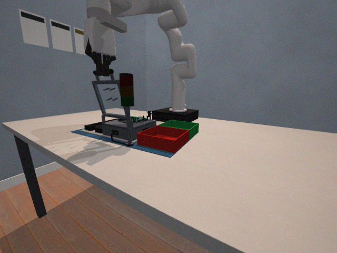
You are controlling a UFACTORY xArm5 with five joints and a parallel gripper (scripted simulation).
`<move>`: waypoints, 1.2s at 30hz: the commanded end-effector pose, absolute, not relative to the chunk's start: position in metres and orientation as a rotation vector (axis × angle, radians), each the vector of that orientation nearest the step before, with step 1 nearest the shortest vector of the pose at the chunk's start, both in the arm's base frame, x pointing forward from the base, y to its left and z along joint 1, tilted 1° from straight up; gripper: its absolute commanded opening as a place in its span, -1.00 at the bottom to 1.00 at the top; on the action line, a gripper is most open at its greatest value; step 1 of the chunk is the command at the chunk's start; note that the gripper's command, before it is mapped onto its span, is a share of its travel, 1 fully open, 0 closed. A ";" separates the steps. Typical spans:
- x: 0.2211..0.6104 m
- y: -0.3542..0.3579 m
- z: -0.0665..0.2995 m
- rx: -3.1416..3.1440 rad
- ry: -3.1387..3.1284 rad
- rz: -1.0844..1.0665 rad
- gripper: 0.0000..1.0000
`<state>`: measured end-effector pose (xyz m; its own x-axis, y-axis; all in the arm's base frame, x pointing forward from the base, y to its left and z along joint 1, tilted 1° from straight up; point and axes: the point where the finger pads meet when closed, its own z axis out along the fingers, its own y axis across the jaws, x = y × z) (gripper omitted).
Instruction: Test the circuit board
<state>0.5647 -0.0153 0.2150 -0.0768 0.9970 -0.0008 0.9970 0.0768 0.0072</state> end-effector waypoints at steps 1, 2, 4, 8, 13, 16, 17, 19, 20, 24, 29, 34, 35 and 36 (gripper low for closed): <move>0.565 -0.015 0.217 2.129 2.299 0.012 -1.00; 0.564 -0.015 0.217 2.129 2.299 0.012 -1.00; 0.564 -0.015 0.217 2.129 2.299 0.012 -1.00; 0.563 -0.016 0.218 2.129 2.299 0.012 -1.00; 0.560 -0.016 0.218 2.129 2.299 0.012 -1.00; 0.558 -0.016 0.219 2.129 2.299 0.012 -1.00; 0.558 -0.016 0.219 2.129 2.299 0.012 -1.00; 0.556 -0.016 0.219 2.129 2.299 0.012 -1.00; 0.555 -0.016 0.219 2.129 2.299 0.012 -1.00; 0.553 -0.016 0.220 2.129 2.299 0.012 -1.00; 0.547 -0.017 0.221 2.129 2.299 0.012 -1.00; 0.539 -0.017 0.222 2.129 2.299 0.011 -1.00; 0.538 -0.018 0.222 2.129 2.299 0.011 -1.00; 0.536 -0.018 0.222 2.129 2.299 0.011 -1.00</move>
<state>0.5407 -0.0172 0.2203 -0.0768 0.9970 -0.0010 0.9970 0.0768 0.0088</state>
